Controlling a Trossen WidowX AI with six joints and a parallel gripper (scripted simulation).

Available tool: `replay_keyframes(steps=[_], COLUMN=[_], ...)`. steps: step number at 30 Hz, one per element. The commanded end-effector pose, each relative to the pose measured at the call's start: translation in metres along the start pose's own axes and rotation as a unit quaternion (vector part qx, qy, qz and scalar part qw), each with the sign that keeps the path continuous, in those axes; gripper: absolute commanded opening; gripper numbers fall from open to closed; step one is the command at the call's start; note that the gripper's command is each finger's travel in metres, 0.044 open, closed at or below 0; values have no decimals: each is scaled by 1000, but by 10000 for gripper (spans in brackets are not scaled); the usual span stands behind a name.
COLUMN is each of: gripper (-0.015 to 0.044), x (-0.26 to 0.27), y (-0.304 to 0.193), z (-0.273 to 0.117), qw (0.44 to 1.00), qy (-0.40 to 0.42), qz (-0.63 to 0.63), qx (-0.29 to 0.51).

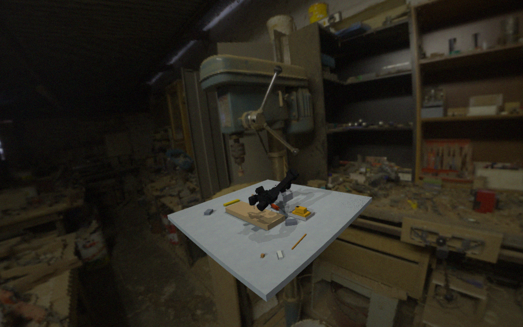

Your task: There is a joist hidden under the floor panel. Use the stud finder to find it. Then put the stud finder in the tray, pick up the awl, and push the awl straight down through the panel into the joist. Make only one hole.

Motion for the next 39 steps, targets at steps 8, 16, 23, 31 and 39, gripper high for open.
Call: replay_keyframes(steps=[8,16,23,31,39], gripper=[0,0,0,0,0], x=[2,5,6,6,6], y=[-11,-24,-34,-35,-34], z=[2,3,4,4,4], qw=[1000,1000,1000,1000,1000], qy=[-1,-1,-1,-1,-1], qz=[4,4,4,4,2], qx=[0,0,0,0,-2])
Point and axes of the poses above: the point midway between the two fingers, 35 mm back from their tips, its own z axis out along the fingers, its own x axis across the jaws, y = z × x, the point moved 10 cm from there along -z, back along the fingers, and after that the axes turned 10 degrees about -z, right-handed, at the moved point
